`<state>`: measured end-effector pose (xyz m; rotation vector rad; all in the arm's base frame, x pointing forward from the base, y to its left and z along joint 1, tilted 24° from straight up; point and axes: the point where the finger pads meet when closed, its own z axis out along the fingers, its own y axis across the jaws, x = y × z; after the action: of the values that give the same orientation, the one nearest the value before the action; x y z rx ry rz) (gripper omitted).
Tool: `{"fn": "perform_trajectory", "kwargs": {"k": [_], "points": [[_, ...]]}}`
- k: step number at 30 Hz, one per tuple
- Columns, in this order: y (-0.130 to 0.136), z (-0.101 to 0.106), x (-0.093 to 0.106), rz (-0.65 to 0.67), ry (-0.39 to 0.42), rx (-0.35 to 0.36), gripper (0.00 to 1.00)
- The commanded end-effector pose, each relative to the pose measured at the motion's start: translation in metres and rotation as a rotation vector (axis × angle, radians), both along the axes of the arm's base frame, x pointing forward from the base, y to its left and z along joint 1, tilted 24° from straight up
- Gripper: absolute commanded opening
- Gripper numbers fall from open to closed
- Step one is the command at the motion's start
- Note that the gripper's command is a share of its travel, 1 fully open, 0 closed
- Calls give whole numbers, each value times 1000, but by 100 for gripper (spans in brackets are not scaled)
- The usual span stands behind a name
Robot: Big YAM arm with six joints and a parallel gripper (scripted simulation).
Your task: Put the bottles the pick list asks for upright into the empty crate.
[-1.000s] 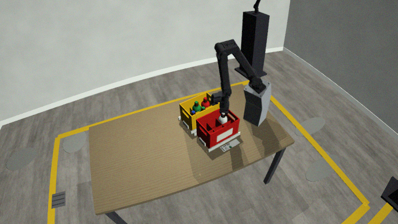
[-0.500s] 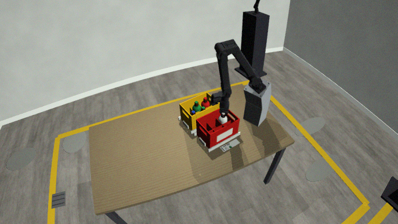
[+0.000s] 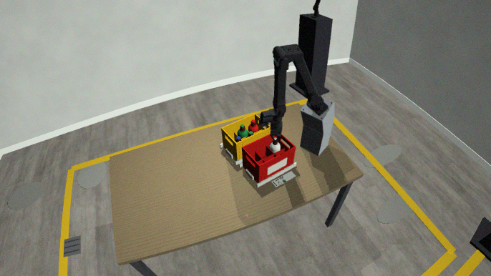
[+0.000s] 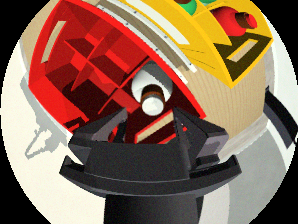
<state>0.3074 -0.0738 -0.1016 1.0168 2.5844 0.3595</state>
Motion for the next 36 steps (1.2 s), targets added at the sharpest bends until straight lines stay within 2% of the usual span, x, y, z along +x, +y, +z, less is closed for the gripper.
{"fn": "perform_trajectory", "kwargs": {"k": [1,22,33,34,36], "points": [[-4,8,-9,-7,8,3,61],[-10,54,-28,-7,5,2,61],[-9,49,-32,-10,23,11,61],[-18,52,-20,-7,12,6,61],[-27,53,-16,-7,12,5,61]]}}
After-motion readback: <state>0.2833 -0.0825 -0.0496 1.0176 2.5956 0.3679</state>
